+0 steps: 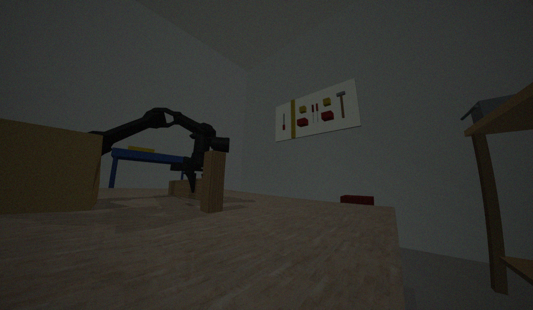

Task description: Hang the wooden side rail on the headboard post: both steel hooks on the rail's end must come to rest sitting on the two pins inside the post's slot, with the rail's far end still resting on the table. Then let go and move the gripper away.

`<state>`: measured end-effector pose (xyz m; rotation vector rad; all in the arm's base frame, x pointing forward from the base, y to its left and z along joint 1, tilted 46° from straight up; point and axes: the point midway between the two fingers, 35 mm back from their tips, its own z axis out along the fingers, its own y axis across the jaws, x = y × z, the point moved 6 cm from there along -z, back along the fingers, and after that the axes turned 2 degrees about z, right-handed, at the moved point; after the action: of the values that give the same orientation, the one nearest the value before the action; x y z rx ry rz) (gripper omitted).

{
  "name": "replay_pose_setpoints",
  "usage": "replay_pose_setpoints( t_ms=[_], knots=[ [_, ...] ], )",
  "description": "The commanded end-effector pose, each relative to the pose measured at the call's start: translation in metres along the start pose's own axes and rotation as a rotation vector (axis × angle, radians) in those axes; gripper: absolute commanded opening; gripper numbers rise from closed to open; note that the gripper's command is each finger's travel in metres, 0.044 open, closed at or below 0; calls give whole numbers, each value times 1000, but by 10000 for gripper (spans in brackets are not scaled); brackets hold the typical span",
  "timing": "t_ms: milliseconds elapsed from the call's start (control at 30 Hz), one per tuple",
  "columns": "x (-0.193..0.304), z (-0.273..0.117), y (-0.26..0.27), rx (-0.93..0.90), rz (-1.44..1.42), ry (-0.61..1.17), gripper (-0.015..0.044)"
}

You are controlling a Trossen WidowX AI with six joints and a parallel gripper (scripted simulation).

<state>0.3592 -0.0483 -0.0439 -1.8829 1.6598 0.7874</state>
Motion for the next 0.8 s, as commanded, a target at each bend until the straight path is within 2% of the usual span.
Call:
replay_pose_setpoints(
  t_ms=[0,767],
  knots=[
    [4,-2,2,6,1,6,0],
    [6,-4,2,6,1,6,0]
  ],
)
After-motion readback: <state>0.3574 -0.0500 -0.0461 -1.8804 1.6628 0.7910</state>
